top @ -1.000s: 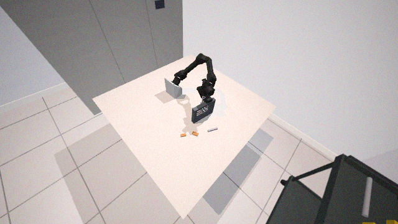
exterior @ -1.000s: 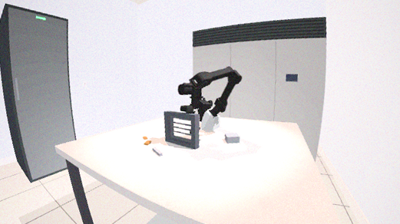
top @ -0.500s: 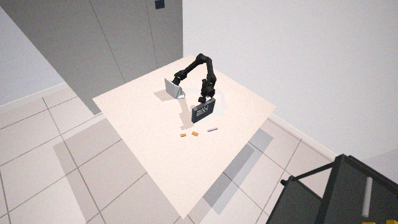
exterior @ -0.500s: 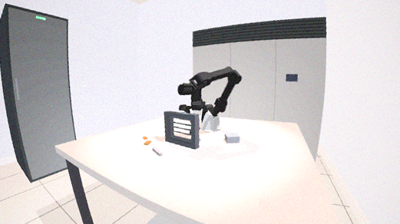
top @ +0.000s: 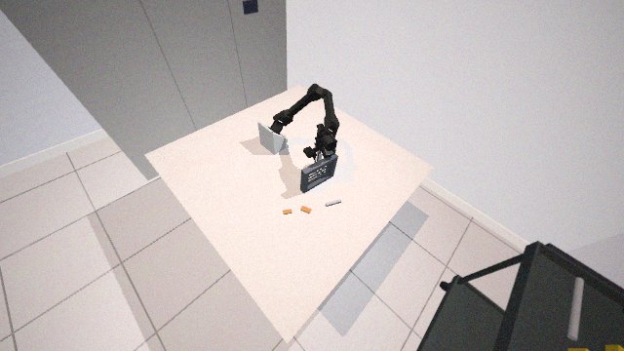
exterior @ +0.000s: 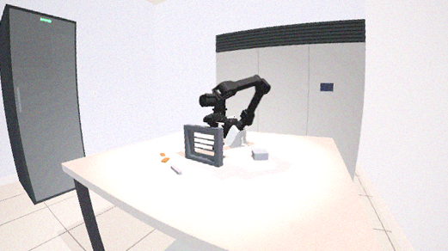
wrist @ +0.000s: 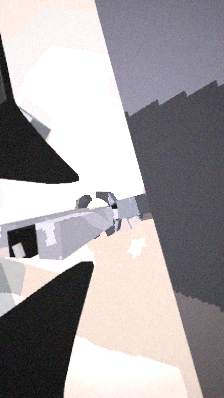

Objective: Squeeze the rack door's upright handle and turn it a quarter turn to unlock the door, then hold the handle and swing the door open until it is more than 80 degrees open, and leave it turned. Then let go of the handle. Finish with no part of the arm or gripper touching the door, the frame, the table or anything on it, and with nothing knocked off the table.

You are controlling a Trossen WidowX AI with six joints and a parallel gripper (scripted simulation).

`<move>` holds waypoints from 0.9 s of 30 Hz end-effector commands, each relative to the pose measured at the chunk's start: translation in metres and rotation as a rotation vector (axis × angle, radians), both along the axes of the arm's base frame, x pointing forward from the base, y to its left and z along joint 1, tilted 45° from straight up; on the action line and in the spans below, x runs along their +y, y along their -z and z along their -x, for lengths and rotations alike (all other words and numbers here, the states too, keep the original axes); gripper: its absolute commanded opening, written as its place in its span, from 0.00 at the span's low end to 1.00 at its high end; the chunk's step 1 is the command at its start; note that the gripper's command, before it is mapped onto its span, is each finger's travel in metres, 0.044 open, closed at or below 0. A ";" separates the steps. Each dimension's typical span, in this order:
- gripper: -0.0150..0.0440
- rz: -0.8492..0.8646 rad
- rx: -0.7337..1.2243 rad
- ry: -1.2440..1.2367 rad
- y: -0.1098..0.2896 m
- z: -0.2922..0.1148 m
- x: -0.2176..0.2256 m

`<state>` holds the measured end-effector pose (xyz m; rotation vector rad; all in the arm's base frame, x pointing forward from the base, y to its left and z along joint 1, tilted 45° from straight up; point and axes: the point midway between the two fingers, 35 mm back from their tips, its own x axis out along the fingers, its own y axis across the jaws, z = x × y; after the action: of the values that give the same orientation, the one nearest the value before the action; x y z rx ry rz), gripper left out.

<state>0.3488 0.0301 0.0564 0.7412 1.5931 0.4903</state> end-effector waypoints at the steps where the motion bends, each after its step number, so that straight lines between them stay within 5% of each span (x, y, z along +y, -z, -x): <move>1: 0.74 0.012 0.134 0.131 0.000 0.000 0.000; 27: 0.74 0.069 1.039 1.046 0.000 0.000 0.000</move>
<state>0.3487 0.0298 0.0582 1.6956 1.8033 -0.6977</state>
